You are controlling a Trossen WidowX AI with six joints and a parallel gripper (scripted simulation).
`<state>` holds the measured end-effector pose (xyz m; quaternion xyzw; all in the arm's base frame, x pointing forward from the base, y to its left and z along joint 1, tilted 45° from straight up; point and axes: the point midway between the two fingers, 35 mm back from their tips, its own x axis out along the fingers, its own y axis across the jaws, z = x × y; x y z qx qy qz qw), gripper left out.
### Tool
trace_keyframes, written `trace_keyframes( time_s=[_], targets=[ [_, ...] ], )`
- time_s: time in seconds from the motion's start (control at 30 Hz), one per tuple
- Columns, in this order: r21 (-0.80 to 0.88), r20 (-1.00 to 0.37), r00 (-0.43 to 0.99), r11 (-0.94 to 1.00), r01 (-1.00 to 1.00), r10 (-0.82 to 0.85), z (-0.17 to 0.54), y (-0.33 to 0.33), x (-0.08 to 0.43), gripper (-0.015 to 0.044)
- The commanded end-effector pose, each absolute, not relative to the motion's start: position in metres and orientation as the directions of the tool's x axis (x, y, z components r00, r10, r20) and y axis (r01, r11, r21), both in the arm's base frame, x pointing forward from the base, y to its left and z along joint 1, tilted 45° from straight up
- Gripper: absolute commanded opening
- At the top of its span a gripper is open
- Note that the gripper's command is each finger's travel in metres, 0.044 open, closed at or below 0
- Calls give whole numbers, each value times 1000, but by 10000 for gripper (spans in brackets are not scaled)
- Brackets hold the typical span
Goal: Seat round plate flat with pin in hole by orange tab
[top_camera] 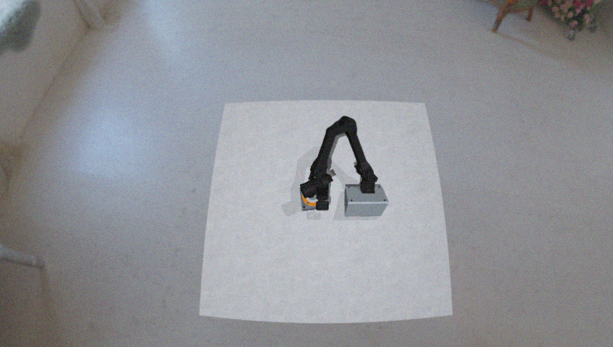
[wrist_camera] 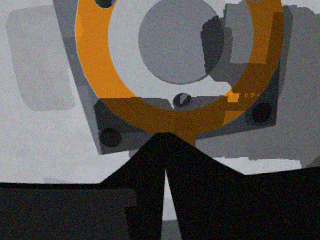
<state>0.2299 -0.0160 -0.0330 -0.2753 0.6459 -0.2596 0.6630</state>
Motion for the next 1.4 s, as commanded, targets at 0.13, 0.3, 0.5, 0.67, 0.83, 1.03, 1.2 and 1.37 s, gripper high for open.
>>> trace_keyframes(
  time_s=[0.13, 0.3, 0.5, 0.67, 0.83, 1.03, 1.2, 1.37],
  targets=[
    [-705, -709, 31, 709, -19, -705, -25, -24, 228, 0],
    [-706, -708, 31, 708, -19, -705, -20, -29, 229, 0],
    [-706, -708, 31, 708, -19, -705, -14, -35, 232, 0],
    [-706, -708, 31, 708, -19, -706, -8, -39, 236, 0],
    [-706, -708, 31, 707, -18, -706, -2, -43, 241, 0],
    [-707, -707, 31, 707, -18, -706, 3, -48, 247, 0],
    [-707, -707, 31, 707, -18, -706, 8, -50, 253, 0],
    [-707, -707, 32, 707, -18, -706, 11, -52, 258, 0]
  ],
)
